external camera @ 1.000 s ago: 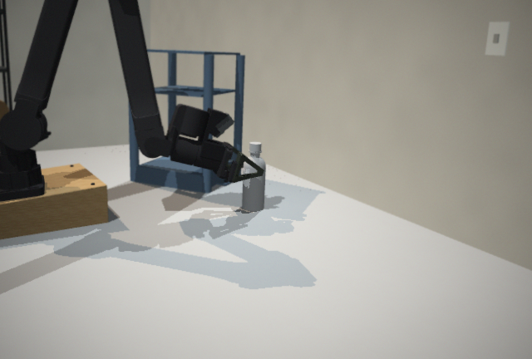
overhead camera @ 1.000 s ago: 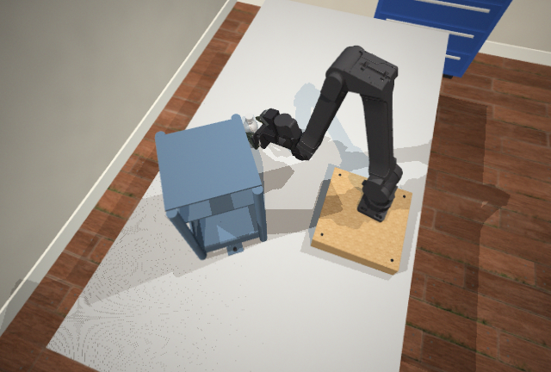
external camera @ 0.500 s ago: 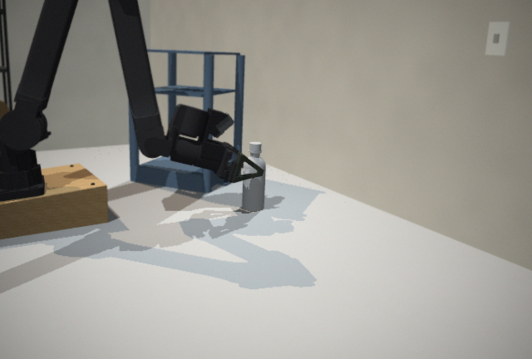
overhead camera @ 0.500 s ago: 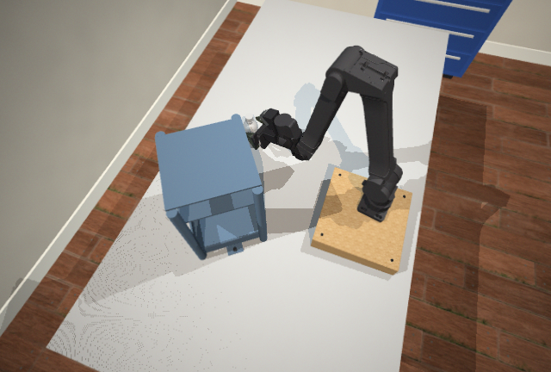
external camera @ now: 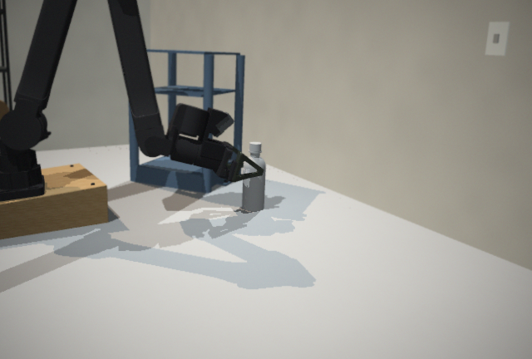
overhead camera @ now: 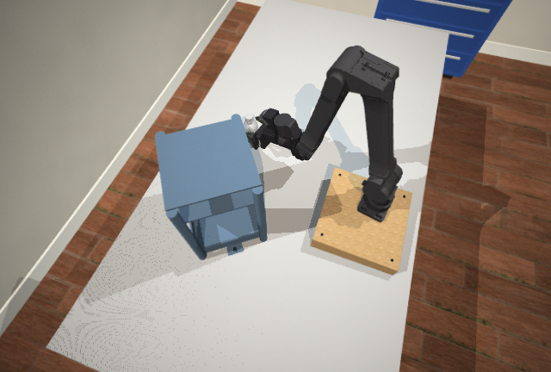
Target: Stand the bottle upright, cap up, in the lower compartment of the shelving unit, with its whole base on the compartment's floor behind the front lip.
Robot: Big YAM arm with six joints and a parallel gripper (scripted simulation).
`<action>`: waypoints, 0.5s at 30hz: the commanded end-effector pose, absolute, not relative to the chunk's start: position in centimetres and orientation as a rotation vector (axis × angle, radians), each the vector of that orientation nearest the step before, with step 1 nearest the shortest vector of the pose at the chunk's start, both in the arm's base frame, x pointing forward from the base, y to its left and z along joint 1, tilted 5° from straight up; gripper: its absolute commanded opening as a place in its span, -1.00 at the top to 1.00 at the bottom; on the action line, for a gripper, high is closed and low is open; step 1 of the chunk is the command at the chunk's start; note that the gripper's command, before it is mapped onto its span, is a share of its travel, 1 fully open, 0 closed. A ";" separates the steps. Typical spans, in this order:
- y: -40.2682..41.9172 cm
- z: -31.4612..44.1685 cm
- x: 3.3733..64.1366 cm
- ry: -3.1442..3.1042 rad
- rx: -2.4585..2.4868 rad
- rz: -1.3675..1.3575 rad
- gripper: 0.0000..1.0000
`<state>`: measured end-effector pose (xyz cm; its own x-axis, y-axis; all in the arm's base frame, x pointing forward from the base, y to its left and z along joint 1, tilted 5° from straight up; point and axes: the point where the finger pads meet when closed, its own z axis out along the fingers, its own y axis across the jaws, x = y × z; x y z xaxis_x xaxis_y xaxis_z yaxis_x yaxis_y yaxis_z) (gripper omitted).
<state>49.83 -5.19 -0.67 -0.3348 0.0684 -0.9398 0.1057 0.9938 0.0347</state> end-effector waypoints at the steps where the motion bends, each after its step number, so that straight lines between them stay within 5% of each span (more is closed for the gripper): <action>1: -5.0 0.8 51.4 1.871 0.105 -0.046 -0.73; 15: -5.1 0.5 51.0 1.880 0.107 -0.047 -0.73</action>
